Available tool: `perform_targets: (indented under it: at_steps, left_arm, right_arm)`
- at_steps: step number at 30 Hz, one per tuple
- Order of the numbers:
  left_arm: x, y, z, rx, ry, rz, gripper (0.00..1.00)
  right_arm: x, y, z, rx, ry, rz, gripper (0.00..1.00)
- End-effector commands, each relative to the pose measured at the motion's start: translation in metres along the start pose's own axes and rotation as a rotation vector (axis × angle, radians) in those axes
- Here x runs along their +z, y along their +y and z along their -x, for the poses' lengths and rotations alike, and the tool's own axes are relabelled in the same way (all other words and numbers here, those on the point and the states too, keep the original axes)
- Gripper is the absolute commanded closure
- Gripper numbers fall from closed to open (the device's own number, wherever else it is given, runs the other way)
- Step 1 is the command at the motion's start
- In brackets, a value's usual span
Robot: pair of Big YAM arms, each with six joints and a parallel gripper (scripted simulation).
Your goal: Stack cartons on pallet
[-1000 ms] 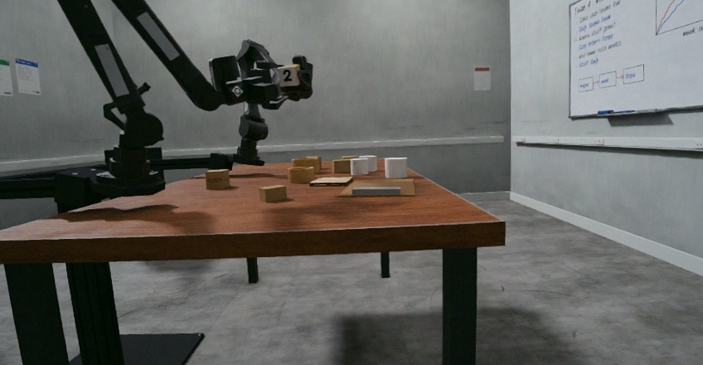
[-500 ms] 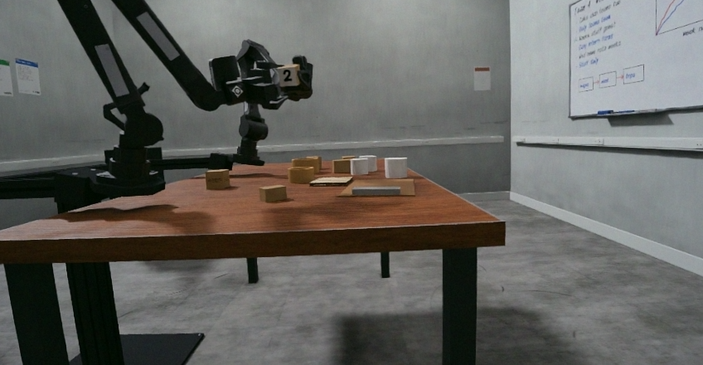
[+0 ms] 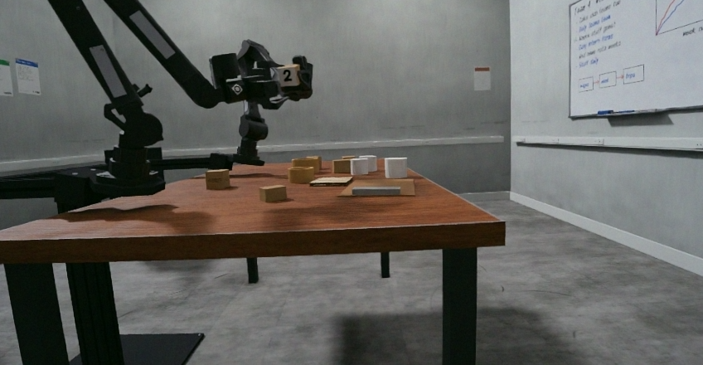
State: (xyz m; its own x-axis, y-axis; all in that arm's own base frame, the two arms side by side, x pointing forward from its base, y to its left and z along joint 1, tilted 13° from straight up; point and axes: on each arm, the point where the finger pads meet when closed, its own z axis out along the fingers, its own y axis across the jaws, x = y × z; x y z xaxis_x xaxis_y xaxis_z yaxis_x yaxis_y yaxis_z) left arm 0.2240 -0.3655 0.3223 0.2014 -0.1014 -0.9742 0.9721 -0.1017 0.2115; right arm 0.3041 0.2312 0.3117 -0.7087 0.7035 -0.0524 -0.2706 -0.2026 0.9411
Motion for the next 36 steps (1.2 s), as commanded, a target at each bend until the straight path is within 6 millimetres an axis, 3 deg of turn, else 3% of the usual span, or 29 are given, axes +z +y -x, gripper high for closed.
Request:
perform_targets:
  at_steps: [1,4,5,8,12,15,18,20,24,26,30,36]
  left_arm:
    - [0.004,0.007,0.019,0.026,-0.025,0.002,0.45]
    - [0.005,0.005,0.020,0.032,-0.026,-0.001,0.45]
    - [0.003,-0.003,0.009,0.017,-0.008,-0.007,0.45]
    - [0.003,-0.010,0.002,0.023,0.010,-0.011,0.45]
    - [0.004,-0.014,-0.002,0.032,0.025,-0.013,0.45]
    - [0.009,-0.023,-0.008,0.058,0.061,-0.019,0.45]
    - [0.011,-0.050,-0.038,0.045,0.148,-0.032,0.45]
    - [0.019,-0.058,-0.041,0.060,0.187,-0.035,0.45]
    - [0.030,-0.092,-0.072,0.031,0.306,-0.041,0.45]
    - [0.030,-0.118,-0.109,-0.012,0.411,-0.053,0.45]
    - [0.042,-0.129,-0.117,-0.031,0.462,-0.047,0.45]
    - [0.068,-0.180,-0.164,-0.072,0.669,-0.017,0.45]
  right_arm:
    - [0.004,0.013,0.022,-0.133,-0.026,-0.042,0.00]
    - [-0.001,0.015,0.041,-0.233,-0.016,-0.127,0.00]
    - [-0.003,0.015,0.048,-0.272,-0.011,-0.164,0.00]
    - [-0.012,0.016,0.067,-0.376,0.006,-0.260,0.00]
    - [-0.017,0.016,0.077,-0.430,0.015,-0.313,0.00]
    - [-0.023,0.012,0.095,-0.528,0.033,-0.413,0.00]
    - [-0.032,0.008,0.116,-0.617,0.049,-0.522,0.00]
    - [-0.036,0.006,0.129,-0.668,0.057,-0.584,0.00]
    - [-0.044,0.006,0.151,-0.772,0.072,-0.693,0.00]
    - [-0.049,0.006,0.163,-0.828,0.080,-0.752,0.00]
    - [-0.050,0.005,0.171,-0.894,0.106,-0.803,0.00]
    - [-0.066,0.004,0.217,-1.071,0.106,-1.006,0.00]
